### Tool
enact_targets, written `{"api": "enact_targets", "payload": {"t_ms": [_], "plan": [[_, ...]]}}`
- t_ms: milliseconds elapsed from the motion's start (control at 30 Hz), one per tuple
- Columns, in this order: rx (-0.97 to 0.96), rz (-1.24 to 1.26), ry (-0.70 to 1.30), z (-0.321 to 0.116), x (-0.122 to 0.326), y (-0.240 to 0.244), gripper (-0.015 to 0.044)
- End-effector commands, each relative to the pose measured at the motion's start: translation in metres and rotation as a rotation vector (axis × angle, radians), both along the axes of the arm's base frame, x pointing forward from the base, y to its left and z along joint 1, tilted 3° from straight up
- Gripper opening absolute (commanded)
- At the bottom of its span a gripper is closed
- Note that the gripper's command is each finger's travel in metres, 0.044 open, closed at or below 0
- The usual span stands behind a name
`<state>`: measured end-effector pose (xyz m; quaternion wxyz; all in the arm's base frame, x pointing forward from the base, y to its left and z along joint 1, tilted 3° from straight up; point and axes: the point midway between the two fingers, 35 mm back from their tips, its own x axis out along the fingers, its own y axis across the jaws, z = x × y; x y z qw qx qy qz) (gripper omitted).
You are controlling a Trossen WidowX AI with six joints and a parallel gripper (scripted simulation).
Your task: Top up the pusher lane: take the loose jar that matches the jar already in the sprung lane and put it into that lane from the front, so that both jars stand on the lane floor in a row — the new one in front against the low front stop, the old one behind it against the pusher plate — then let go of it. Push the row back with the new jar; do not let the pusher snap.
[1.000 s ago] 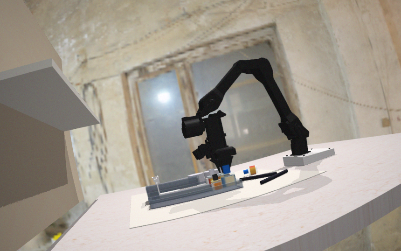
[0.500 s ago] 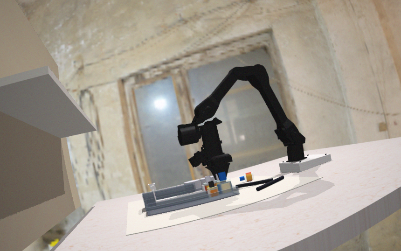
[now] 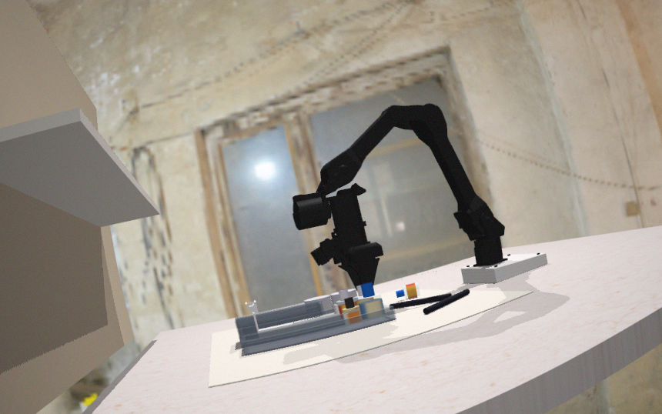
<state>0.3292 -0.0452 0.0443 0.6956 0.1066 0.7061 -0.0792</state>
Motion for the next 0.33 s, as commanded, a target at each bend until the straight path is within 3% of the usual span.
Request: {"api": "enact_targets", "payload": {"t_ms": [0,300], "plan": [[0.000,0.000,-0.001,0.002,-0.008,0.003,0.0282],[0.000,0.000,0.001,0.004,-0.039,0.011,0.0282]]}}
